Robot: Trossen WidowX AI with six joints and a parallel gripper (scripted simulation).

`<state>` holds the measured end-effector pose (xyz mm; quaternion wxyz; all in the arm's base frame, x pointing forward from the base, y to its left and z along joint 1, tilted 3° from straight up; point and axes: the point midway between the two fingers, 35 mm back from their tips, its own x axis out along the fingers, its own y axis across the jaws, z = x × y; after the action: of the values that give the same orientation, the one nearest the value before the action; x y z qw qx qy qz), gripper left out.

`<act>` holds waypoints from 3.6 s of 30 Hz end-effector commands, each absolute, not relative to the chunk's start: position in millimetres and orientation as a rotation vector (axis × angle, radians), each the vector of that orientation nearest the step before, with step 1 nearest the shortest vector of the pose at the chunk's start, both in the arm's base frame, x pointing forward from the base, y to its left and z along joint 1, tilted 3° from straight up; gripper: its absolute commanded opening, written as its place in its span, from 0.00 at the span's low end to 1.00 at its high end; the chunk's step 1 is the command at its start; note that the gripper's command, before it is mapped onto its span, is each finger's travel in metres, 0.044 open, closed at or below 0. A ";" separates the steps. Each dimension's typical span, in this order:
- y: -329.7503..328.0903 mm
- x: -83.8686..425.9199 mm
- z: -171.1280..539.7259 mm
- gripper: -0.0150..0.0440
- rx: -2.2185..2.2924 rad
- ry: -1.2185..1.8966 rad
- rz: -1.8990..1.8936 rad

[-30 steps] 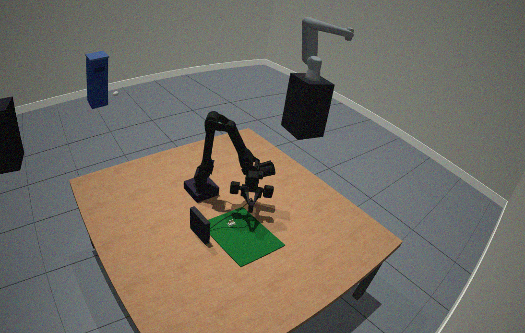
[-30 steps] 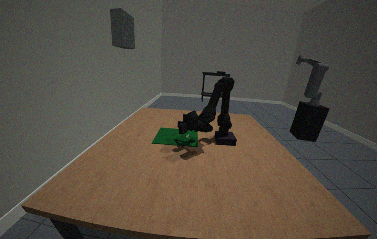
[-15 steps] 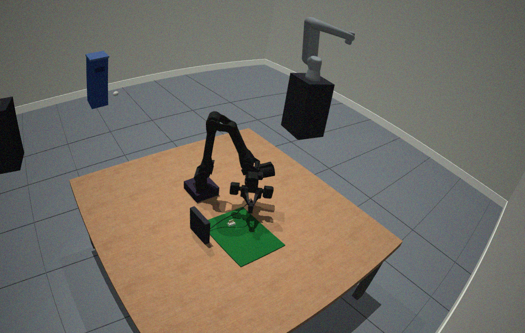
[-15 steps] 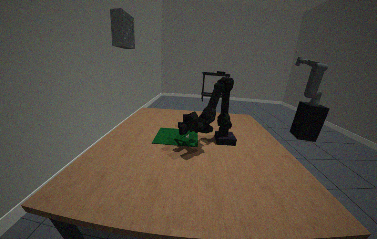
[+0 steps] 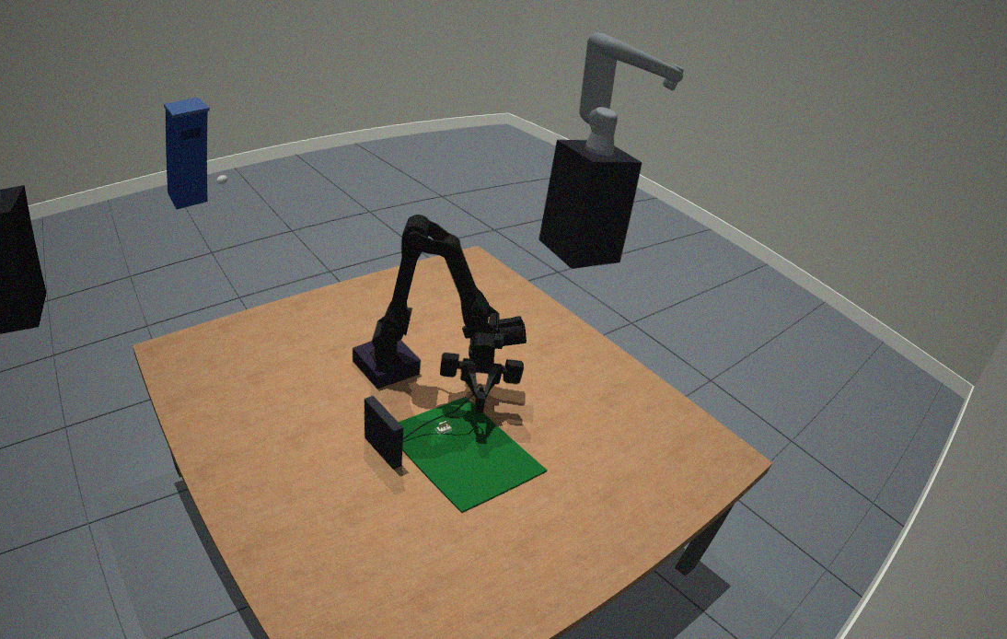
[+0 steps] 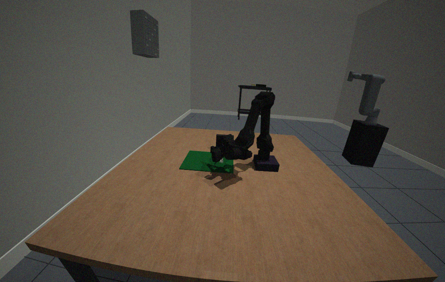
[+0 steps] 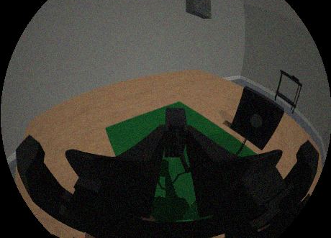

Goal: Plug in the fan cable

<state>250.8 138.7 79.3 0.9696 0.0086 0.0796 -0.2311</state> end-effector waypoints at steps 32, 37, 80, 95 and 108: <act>137.5 250.3 51.2 0.25 0.014 0.158 -0.469; 137.3 250.3 47.5 0.25 0.014 0.158 -0.469; 136.2 251.0 14.0 0.25 0.013 0.158 -0.469; 135.7 251.3 2.4 0.25 0.013 0.158 -0.469; 136.6 251.7 1.0 0.25 0.025 0.156 -0.469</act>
<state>251.7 136.5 0.5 0.9696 0.0121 0.0771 -0.2320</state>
